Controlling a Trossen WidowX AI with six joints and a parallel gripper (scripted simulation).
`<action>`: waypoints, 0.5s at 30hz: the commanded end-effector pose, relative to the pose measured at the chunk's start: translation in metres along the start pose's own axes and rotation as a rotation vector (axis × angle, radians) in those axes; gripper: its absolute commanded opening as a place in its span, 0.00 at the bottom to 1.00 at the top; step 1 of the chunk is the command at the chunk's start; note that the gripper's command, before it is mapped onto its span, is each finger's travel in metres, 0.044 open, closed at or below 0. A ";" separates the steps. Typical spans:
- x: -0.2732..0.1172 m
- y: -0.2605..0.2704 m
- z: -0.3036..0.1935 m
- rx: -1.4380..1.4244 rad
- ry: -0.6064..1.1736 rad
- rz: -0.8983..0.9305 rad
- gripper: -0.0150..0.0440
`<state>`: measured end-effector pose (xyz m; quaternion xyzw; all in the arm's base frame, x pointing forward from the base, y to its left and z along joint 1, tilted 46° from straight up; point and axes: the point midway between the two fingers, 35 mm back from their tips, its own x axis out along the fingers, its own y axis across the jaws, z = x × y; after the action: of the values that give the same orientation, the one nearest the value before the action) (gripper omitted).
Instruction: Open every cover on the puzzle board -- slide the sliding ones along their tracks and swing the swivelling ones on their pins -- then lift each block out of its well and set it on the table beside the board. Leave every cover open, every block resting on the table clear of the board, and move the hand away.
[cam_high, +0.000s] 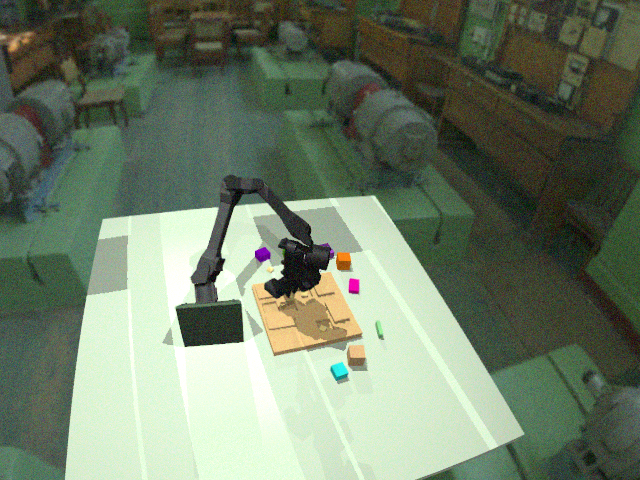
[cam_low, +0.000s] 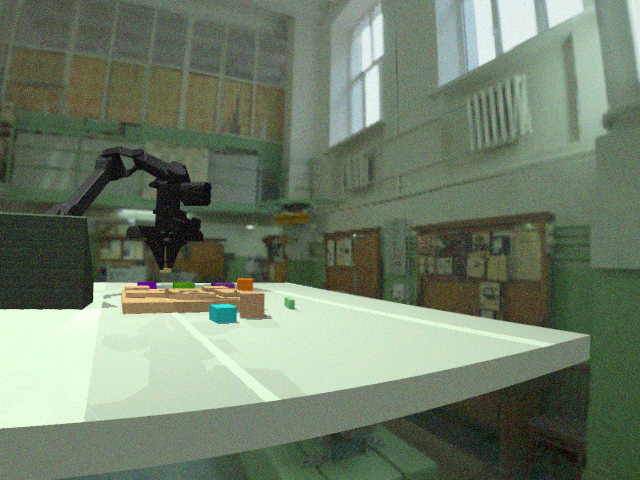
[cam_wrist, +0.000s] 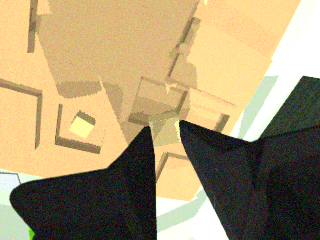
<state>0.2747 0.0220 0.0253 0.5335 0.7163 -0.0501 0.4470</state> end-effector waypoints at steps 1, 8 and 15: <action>-0.011 0.000 0.000 -0.005 -0.003 -0.005 0.39; -0.028 -0.001 -0.001 -0.005 -0.002 -0.005 0.39; -0.030 0.008 -0.016 -0.003 -0.009 -0.010 0.39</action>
<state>0.2741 0.0064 0.0503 0.5320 0.7163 -0.0508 0.4487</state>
